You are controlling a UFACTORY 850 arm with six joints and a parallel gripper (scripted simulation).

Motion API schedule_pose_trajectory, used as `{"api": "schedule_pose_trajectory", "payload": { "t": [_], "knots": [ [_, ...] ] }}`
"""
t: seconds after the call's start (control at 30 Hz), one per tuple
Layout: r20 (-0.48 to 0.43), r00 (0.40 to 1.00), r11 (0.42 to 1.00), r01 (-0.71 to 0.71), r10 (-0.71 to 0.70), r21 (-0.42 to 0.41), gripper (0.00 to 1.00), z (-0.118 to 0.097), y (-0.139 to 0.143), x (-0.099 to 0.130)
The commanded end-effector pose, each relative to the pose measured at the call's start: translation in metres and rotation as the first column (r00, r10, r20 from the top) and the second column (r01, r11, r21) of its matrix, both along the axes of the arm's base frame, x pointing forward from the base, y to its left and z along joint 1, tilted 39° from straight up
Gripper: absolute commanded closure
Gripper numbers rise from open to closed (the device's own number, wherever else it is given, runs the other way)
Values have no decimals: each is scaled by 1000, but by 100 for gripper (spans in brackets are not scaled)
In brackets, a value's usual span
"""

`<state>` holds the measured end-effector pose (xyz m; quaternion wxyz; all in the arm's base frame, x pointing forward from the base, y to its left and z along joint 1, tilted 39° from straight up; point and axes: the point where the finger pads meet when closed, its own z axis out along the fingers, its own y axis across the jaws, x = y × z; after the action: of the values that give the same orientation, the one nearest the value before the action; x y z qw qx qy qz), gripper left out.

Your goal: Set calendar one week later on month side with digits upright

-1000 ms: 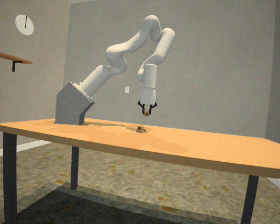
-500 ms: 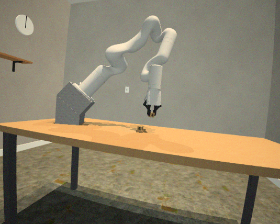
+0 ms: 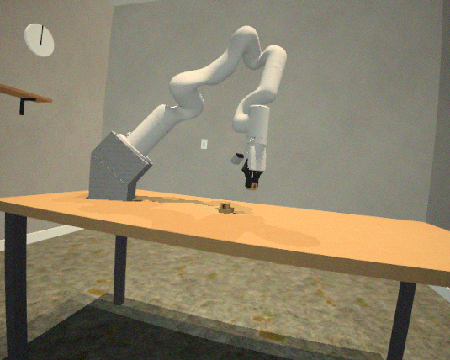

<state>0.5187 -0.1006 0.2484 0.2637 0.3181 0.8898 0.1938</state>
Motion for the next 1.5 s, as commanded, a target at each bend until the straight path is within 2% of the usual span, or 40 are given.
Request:
{"api": "schedule_pose_trajectory", "payload": {
  "t": [0.0,0.27,0.43,1.13,1.47],
  "knots": [
    [34,991,986,-127,132,-110,71,9,-4,13],
    [42,959,935,-265,282,-235,71,19,-6,26],
    [34,921,875,-358,389,-326,71,26,-9,36],
    [32,912,862,-373,408,-343,71,26,-9,39],
    [32,912,862,-373,408,-343,71,4,-4,56]
  ]
}}
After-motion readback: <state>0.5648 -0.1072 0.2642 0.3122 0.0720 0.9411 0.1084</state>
